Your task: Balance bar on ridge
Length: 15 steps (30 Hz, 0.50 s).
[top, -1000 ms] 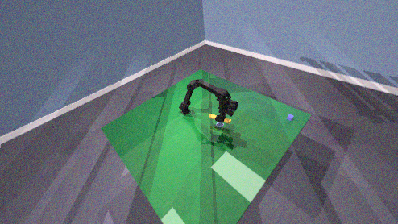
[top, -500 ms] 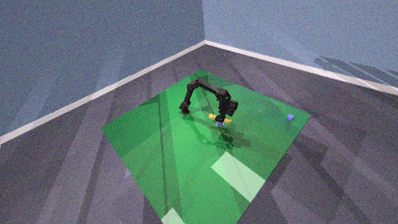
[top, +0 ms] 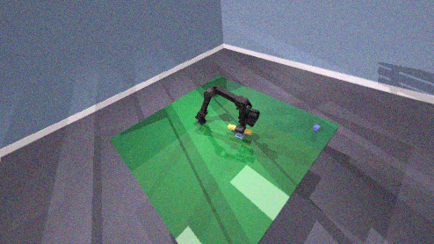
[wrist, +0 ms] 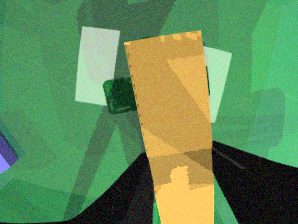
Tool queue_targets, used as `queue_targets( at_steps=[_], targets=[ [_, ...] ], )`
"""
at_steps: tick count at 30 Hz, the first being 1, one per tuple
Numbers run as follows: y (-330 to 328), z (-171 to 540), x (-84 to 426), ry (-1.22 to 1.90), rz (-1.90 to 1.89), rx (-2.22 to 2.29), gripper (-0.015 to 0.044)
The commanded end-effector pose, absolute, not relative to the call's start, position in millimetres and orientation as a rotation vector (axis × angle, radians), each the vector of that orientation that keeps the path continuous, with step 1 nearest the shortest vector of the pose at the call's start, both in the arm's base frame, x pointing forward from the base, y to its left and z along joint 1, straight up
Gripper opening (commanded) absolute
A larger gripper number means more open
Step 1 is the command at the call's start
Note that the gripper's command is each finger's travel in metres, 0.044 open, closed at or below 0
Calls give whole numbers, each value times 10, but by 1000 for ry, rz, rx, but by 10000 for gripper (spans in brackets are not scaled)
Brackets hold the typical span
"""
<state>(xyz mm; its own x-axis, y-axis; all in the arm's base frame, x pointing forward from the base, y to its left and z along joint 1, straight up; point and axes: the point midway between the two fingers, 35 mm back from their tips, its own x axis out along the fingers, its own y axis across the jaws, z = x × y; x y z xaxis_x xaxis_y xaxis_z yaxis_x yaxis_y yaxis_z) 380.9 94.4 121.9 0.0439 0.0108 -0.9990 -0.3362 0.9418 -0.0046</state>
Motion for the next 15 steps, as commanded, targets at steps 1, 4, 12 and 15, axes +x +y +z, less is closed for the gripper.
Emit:
queue_targets(
  at_steps=[1, 4, 12, 15],
  targets=[
    [944, 1218, 3809, 1509, 270, -265, 131],
    [944, 1218, 3809, 1509, 270, -265, 167],
    [944, 1218, 3809, 1509, 270, -265, 167],
    [944, 1218, 3809, 1509, 270, -265, 167]
  ],
)
